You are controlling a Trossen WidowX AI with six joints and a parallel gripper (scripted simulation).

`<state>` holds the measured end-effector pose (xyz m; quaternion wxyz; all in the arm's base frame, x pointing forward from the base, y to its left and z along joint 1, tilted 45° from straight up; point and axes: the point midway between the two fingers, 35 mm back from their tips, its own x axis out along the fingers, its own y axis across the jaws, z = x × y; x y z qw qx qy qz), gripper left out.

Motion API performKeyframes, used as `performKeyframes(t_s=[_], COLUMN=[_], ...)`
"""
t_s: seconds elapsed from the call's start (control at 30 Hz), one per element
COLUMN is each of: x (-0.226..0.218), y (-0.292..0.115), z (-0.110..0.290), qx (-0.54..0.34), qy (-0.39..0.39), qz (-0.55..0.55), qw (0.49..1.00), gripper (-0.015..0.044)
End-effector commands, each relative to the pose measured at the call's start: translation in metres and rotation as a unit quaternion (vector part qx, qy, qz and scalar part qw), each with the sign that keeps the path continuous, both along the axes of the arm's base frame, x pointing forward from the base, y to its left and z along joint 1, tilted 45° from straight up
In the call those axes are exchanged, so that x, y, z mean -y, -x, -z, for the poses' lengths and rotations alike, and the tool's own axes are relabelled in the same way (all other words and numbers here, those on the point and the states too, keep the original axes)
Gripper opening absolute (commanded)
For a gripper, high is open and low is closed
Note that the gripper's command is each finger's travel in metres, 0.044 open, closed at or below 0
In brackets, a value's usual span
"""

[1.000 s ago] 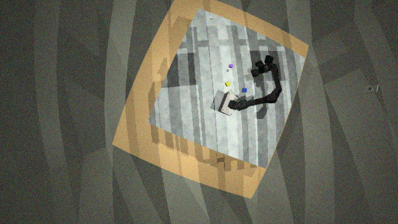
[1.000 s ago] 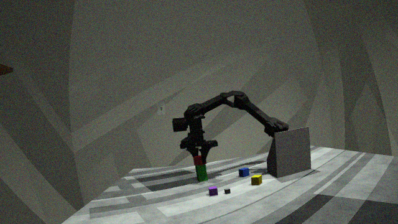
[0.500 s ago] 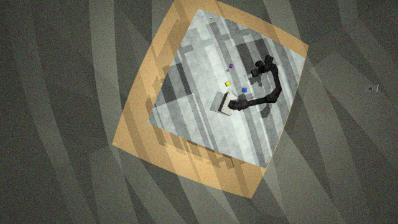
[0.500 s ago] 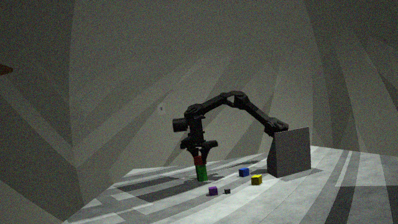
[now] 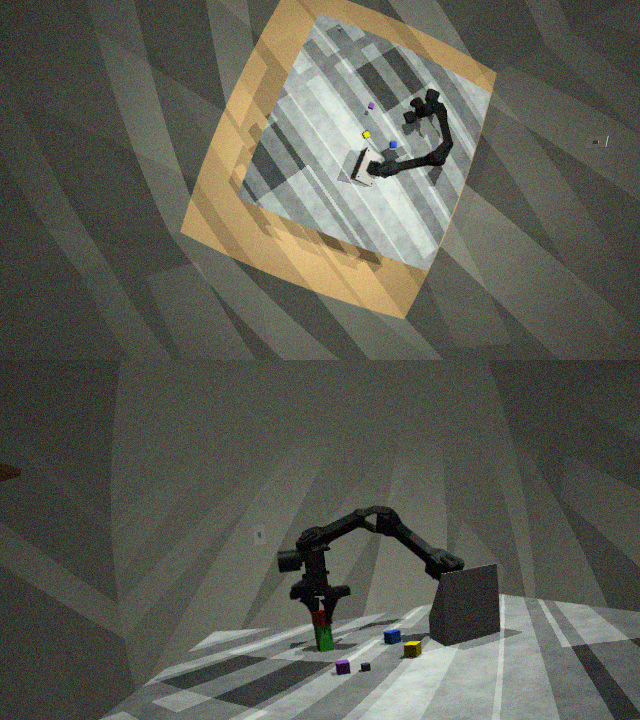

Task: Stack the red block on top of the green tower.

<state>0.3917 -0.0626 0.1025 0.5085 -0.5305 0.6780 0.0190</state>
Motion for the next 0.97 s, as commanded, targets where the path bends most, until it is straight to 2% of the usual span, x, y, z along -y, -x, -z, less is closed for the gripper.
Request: performKeyframes(t_s=[0.0,0.17,0.93], x=[0.0,0.0,0.0], y=[-0.0002,-0.0002,-0.0002], z=[0.0001,0.0001,0.0001], qx=[0.001,0.001,0.001], qy=[0.0,0.0,0.0], qz=[0.0,0.0,0.0], qw=[1.0,1.0,1.0], gripper=[0.0315,0.044,0.044])
